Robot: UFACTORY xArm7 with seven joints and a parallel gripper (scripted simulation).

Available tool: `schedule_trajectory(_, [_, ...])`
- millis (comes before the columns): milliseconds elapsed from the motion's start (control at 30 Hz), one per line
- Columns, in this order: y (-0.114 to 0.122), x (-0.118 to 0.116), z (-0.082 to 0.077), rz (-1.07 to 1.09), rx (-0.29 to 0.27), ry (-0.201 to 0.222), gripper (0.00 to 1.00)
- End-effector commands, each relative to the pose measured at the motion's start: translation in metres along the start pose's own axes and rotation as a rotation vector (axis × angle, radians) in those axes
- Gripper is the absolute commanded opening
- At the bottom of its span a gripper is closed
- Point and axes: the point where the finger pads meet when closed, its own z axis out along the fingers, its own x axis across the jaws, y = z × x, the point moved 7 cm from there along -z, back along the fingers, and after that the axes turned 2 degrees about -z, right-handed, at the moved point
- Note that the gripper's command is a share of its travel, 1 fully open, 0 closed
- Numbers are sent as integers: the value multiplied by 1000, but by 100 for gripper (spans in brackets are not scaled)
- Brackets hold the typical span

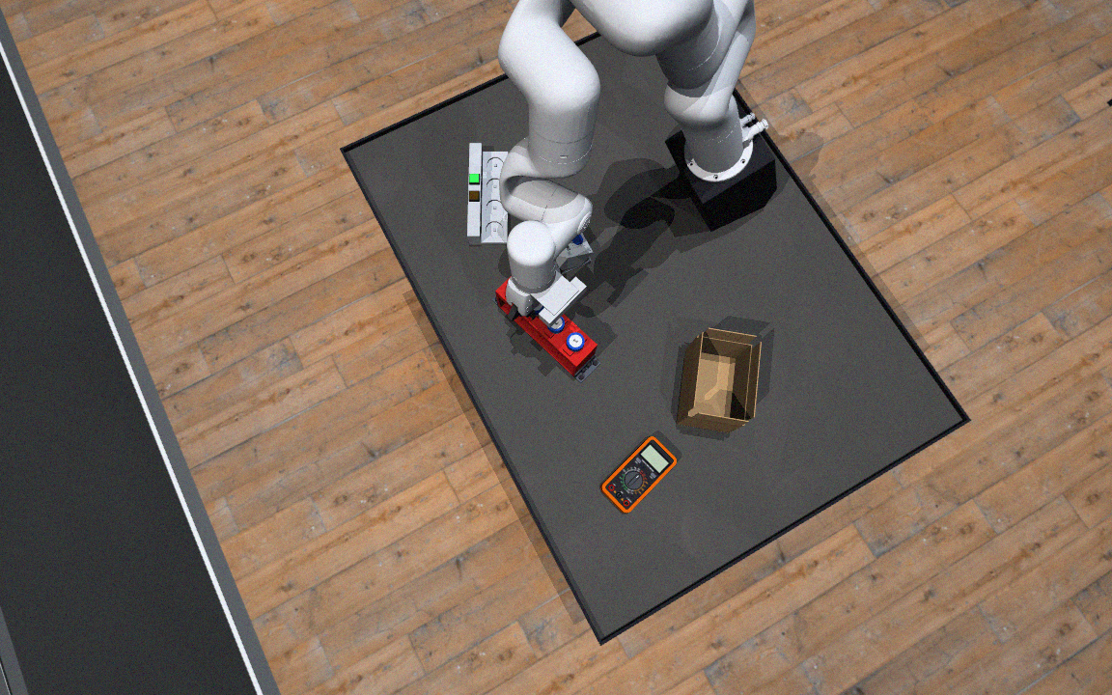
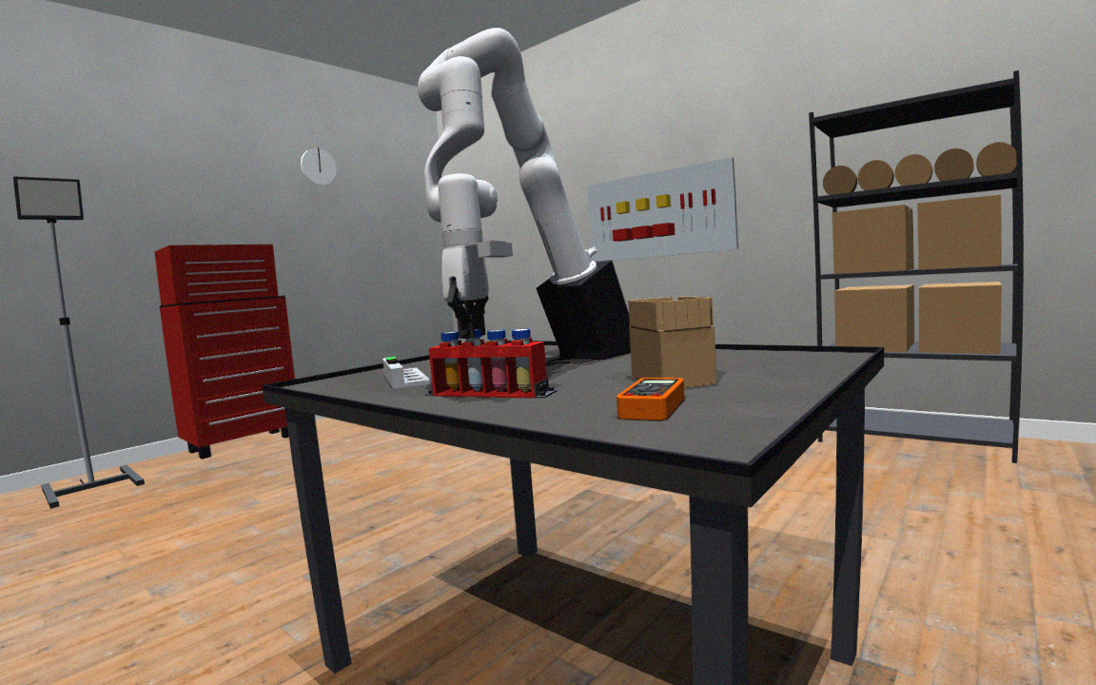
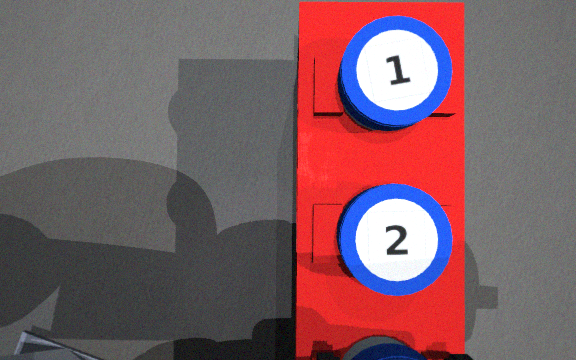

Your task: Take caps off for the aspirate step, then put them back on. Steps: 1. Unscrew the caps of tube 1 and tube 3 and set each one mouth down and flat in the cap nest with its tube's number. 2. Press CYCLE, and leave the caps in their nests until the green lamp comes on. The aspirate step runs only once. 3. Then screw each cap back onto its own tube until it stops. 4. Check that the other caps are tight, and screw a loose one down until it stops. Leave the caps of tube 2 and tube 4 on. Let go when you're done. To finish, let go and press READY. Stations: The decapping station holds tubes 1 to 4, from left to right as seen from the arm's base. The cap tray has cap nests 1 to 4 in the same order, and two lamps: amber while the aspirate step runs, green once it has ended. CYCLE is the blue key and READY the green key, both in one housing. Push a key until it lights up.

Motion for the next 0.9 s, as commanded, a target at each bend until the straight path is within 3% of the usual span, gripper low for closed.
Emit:
schedule_trajectory(0, [-2,0,0,75,-17,7,0])
schedule_trajectory(300, [-2,0,0,375,-16,10,0])
schedule_trajectory(467, [-2,0,0,394,-16,10,0])
schedule_trajectory(500, [-2,0,0,394,-16,10,46])
schedule_trajectory(867, [-2,0,0,394,-16,10,46])
